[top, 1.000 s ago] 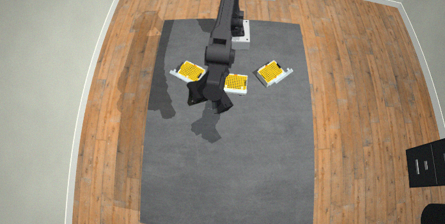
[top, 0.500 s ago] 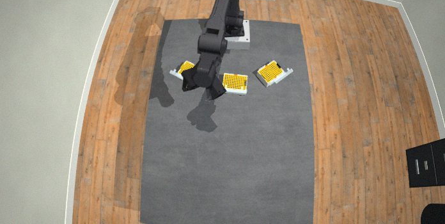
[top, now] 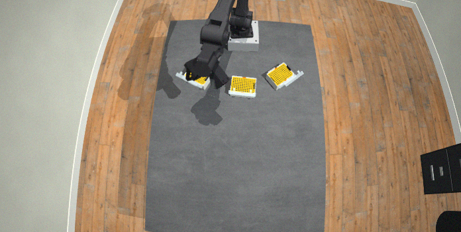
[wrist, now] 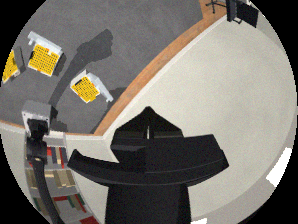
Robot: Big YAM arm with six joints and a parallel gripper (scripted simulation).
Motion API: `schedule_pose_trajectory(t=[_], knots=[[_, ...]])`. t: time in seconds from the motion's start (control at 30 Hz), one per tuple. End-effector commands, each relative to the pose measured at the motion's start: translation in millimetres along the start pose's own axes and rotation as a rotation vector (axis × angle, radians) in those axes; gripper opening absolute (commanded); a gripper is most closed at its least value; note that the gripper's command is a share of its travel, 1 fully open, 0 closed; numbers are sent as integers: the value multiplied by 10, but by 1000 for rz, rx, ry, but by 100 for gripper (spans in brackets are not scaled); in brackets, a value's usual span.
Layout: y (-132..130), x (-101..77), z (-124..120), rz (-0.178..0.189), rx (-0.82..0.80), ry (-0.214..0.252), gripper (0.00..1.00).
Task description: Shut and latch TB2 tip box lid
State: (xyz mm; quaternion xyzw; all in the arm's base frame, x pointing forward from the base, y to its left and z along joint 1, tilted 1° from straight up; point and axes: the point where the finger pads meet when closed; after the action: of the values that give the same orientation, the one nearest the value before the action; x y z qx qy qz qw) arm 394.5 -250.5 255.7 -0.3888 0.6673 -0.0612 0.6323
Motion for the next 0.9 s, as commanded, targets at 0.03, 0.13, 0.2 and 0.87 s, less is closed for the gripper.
schedule_pose_trajectory(t=[0.03,0.13,0.2,0.87], knots=[[-34,-66,-195,-29,-32,-16,0],[63,-47,-310,13,-102,18,0],[76,-58,-288,1,-109,7,0],[636,112,-1046,114,-300,74,0]])
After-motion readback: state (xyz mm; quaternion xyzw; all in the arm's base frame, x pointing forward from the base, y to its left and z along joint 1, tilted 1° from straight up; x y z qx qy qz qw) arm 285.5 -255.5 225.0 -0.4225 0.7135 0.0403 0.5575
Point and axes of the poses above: the point where the finger pads meet when closed, its own x axis out along the fingers, its own y axis across the jaws, z = x × y, and after that the axes turned 12 degrees about x, right-handed
